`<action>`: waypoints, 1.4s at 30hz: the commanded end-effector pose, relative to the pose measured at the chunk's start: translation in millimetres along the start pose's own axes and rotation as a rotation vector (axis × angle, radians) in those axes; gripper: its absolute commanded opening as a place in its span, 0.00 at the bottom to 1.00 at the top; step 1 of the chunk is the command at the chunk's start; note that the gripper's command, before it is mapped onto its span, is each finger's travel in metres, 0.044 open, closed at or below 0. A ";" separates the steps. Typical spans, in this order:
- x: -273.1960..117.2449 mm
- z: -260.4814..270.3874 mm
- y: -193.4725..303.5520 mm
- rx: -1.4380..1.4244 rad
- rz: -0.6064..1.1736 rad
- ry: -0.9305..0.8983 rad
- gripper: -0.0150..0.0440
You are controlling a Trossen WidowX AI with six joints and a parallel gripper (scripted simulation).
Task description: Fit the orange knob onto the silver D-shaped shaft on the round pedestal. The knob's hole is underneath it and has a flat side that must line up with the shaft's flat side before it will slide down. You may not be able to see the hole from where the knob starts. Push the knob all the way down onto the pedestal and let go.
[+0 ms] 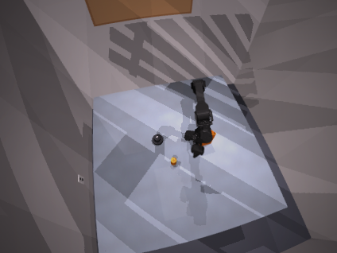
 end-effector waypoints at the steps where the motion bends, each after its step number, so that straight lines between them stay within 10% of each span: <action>1: 45.1 12.3 -34.9 -0.098 -0.041 0.121 1.00; 10: 159.6 -1.5 -115.8 -0.379 0.005 0.442 1.00; 42: 213.4 -38.1 -128.0 -0.396 0.012 0.462 1.00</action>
Point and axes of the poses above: the point midway between the two fingers, 35 mm back from their tips, its own x axis out along the fingers, its own z axis across the jaws, y = z × x, the point moved 3 cm from there along -x, back along the fingers, and after that the axes turned 15 degrees about x, right-handed, at the moved point
